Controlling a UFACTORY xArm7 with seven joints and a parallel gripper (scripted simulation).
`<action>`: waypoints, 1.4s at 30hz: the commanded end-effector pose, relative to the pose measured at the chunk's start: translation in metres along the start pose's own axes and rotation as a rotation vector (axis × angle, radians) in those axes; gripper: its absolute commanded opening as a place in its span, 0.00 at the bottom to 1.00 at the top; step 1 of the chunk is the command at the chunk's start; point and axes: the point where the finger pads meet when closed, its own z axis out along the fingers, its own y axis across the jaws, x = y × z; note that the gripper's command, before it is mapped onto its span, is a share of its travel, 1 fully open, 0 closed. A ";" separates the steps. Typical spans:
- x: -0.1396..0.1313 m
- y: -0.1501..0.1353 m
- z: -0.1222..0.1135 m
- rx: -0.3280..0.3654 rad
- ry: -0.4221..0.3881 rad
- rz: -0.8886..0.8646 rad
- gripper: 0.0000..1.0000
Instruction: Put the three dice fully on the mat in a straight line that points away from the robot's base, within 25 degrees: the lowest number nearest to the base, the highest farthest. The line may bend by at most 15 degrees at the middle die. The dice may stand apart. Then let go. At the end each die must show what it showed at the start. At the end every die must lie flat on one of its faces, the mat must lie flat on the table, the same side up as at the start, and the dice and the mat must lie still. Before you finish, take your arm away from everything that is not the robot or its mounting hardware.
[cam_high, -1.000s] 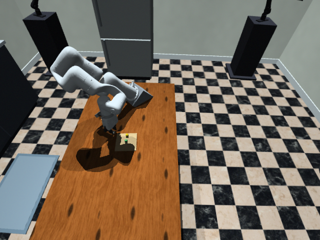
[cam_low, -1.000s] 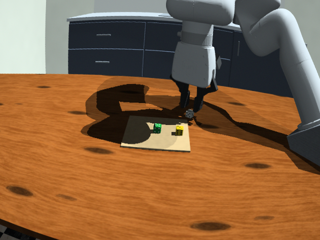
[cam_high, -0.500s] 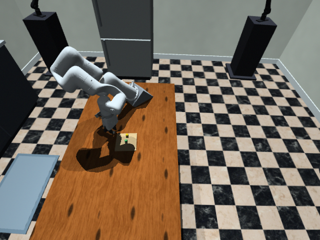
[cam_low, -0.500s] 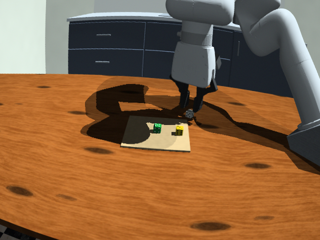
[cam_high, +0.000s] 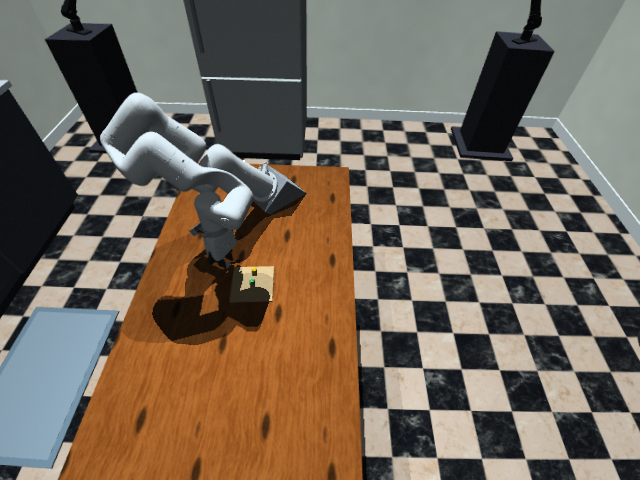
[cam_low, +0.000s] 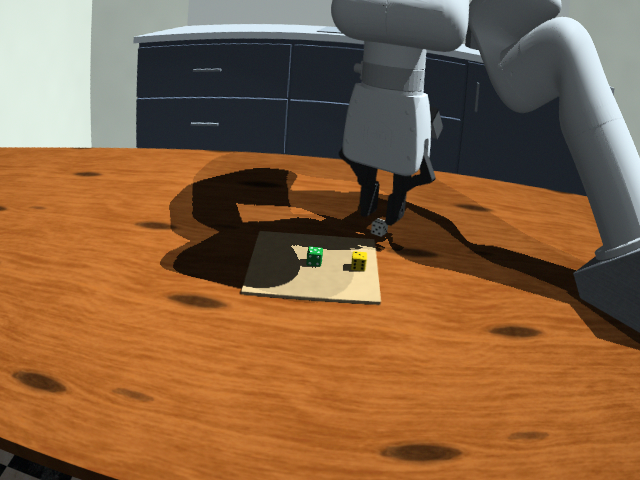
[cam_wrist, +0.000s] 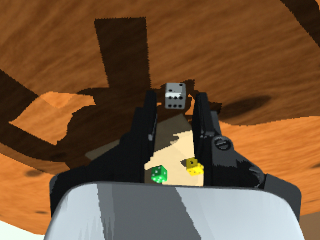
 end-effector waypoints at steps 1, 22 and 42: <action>-0.001 0.000 -0.001 0.002 -0.002 0.000 0.31; -0.001 0.000 0.000 0.002 -0.002 0.000 0.31; -0.001 -0.001 0.016 0.002 -0.002 0.000 0.31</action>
